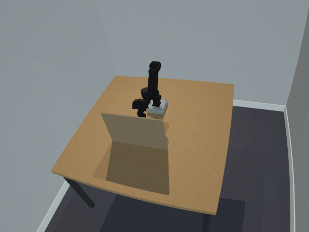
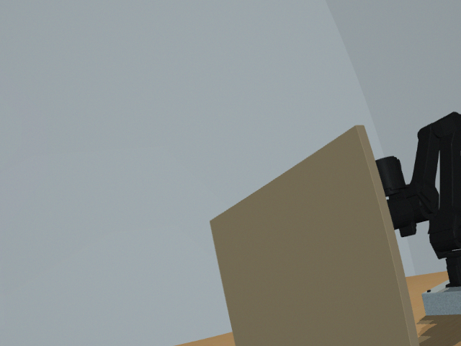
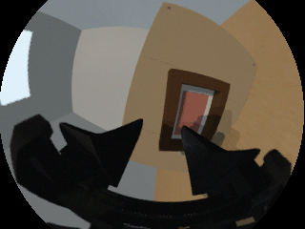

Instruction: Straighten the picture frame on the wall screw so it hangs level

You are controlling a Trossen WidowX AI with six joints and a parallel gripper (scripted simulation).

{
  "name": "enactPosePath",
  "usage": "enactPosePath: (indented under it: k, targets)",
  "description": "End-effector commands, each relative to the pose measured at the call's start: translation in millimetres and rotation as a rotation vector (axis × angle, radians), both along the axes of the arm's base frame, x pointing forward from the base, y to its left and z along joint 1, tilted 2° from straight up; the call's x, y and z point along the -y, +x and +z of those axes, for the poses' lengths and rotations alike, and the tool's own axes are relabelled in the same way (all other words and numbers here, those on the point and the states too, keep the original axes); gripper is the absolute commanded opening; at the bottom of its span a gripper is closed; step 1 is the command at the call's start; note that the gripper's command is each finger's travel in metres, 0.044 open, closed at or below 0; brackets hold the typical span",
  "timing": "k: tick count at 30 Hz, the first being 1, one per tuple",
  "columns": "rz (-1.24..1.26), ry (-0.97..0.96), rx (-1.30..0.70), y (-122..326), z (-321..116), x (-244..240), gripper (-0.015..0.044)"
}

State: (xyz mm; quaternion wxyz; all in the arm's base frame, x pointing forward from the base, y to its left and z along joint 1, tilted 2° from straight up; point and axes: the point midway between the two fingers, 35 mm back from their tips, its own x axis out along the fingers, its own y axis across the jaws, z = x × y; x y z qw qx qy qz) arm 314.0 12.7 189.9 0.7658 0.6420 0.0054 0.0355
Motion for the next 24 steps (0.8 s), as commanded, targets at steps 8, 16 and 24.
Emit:
enactPosePath:
  k: [8,16,24]
  targets:
    - [-0.002,-0.239,-0.001,-50.2,-21.0,2.7,0.0260]
    - [-0.004,-0.230,0.007,-60.1,28.6,-3.8,0.0260]
    - [-0.002,-0.235,0.009,-67.0,37.4,-4.8,0.0260]
